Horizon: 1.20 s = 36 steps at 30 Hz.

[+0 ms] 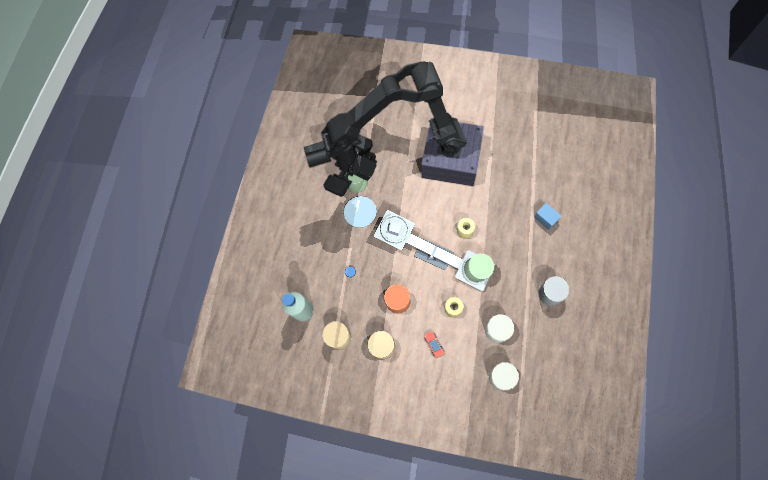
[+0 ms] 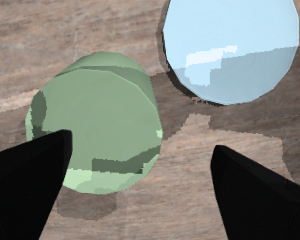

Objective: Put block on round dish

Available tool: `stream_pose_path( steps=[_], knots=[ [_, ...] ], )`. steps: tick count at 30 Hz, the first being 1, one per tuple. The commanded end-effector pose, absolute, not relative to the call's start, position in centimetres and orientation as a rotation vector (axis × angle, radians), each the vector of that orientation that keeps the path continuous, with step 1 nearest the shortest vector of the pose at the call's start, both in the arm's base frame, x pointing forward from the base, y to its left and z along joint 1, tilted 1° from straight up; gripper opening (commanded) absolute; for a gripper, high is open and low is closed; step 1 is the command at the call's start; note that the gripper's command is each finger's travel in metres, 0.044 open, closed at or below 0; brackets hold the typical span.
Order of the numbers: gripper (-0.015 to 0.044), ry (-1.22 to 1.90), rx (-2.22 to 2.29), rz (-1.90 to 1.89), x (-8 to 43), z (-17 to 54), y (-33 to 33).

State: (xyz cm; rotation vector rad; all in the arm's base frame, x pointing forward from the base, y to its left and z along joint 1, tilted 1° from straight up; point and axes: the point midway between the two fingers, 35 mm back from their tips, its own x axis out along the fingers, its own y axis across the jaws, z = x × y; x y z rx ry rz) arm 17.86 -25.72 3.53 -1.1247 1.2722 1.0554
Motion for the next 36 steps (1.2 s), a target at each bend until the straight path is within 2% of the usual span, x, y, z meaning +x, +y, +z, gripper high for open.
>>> stream_pose_path(
  steps=[1,9,16,36],
  knots=[
    [0.026,1.249,-1.143,1.071,21.1,4.5,-23.3],
    [0.026,1.212,-1.187,1.14,26.8,6.4,-15.7],
    [0.026,1.186,-1.223,1.195,29.5,8.0,-8.7],
    [0.026,1.185,-1.224,1.196,29.6,5.6,-8.6]
  ],
)
